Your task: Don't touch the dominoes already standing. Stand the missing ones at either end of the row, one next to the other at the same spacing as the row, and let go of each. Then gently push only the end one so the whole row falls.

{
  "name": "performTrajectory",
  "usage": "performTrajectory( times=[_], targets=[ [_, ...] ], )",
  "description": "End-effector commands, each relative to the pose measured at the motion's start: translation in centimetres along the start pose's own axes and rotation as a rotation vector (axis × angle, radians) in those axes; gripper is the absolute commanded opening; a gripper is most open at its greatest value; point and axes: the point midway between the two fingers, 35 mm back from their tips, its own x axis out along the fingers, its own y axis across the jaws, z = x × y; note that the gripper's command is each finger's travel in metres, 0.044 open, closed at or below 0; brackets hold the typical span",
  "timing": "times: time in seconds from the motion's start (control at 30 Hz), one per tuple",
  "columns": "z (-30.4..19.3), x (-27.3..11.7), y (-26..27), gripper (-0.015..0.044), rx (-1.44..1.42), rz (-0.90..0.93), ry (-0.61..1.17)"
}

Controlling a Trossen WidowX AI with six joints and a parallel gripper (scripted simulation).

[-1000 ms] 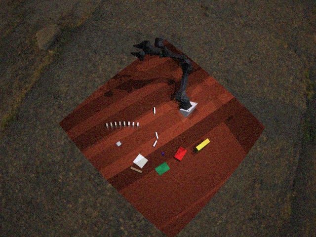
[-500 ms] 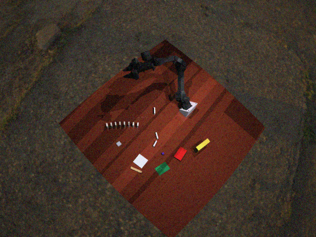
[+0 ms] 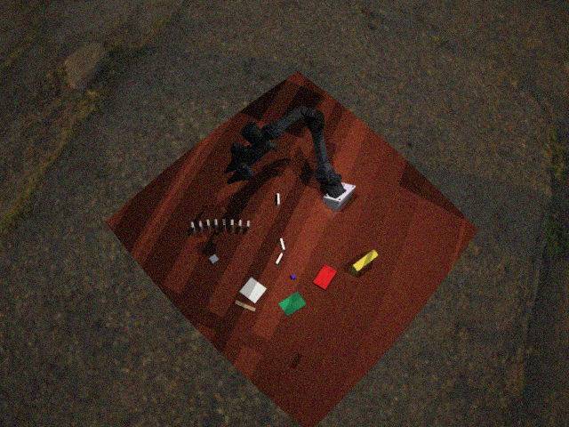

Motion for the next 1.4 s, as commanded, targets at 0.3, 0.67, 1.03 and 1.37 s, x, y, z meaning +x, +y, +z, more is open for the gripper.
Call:
performTrajectory(
  times=[0.3,0.67,1.03,1.37],
  targets=[
    [-14.3,4.5,4.5,0.044,0.491,-0.225,0.403],
    [-22.9,4.6,4.8,0.044,0.784,-0.572,0.5],
    [-30.1,3.2,3.6,0.044,1.012,-0.985,0.368],
    [-32.6,2.0,3.1,0.044,1.074,-1.118,0.258]
  ],
)
